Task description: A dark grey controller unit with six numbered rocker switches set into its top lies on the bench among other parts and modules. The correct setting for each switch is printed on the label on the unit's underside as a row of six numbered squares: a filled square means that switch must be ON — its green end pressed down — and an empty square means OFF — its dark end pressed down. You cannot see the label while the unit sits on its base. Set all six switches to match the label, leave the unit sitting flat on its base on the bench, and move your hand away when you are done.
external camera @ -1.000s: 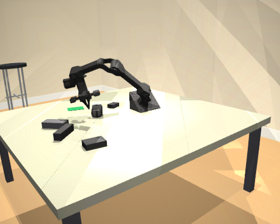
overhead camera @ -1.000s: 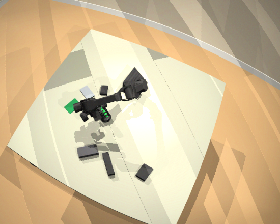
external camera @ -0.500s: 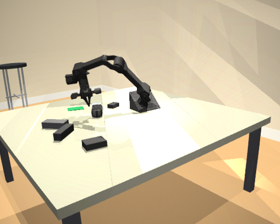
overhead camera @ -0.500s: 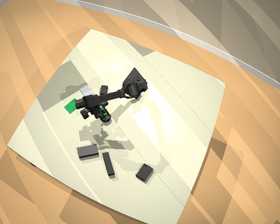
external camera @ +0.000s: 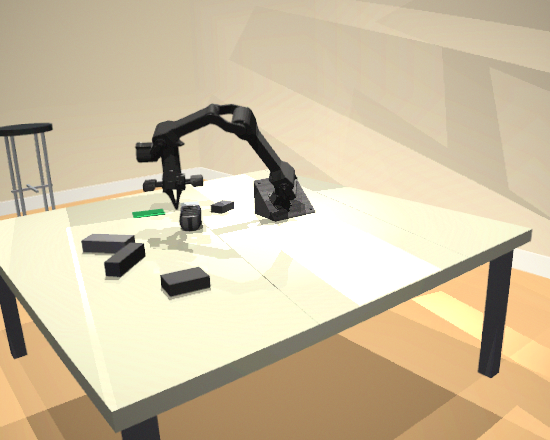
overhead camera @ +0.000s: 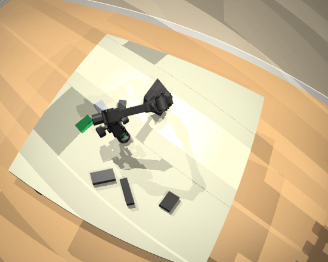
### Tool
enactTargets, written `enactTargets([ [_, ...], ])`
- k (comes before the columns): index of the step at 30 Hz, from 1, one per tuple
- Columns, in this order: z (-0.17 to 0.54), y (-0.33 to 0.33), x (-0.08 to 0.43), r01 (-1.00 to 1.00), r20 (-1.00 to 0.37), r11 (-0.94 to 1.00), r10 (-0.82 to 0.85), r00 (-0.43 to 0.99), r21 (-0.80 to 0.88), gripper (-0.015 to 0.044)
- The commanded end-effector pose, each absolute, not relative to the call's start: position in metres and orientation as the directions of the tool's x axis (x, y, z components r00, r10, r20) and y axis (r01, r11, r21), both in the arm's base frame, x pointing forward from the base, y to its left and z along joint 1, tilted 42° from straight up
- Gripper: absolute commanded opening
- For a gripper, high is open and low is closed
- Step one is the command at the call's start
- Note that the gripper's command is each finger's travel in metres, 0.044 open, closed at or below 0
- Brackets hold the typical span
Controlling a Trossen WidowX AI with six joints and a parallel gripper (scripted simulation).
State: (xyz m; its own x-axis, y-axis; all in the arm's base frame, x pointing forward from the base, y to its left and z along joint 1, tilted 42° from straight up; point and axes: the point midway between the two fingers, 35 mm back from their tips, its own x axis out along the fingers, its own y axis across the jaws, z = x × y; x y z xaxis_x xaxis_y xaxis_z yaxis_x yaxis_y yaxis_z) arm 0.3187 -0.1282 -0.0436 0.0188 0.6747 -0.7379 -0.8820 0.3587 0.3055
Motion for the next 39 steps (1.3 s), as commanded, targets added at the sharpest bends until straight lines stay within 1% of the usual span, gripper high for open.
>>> enactTargets([
  [1, -0.04, -0.131, 0.319, -0.881, -0.747, 0.382, 0.663, 0.052, 0.278, 0.0],
  [3, -0.04, -0.131, 0.319, -0.881, -0.747, 0.382, 0.663, 0.052, 0.278, 0.0],
  [11, -0.006, -0.162, 0.317, -0.883, -0.745, 0.37, 0.666, 0.035, 0.289, 0.021],
  [16, -0.005, -0.163, 0.317, -0.883, -0.745, 0.37, 0.666, 0.035, 0.29, 0.0341],
  [29, -0.005, -0.163, 0.317, -0.883, -0.745, 0.37, 0.666, 0.035, 0.29, 0.0],
  [39, -0.005, -0.163, 0.317, -0.883, -0.745, 0.37, 0.666, 0.035, 0.29, 0.0],
])
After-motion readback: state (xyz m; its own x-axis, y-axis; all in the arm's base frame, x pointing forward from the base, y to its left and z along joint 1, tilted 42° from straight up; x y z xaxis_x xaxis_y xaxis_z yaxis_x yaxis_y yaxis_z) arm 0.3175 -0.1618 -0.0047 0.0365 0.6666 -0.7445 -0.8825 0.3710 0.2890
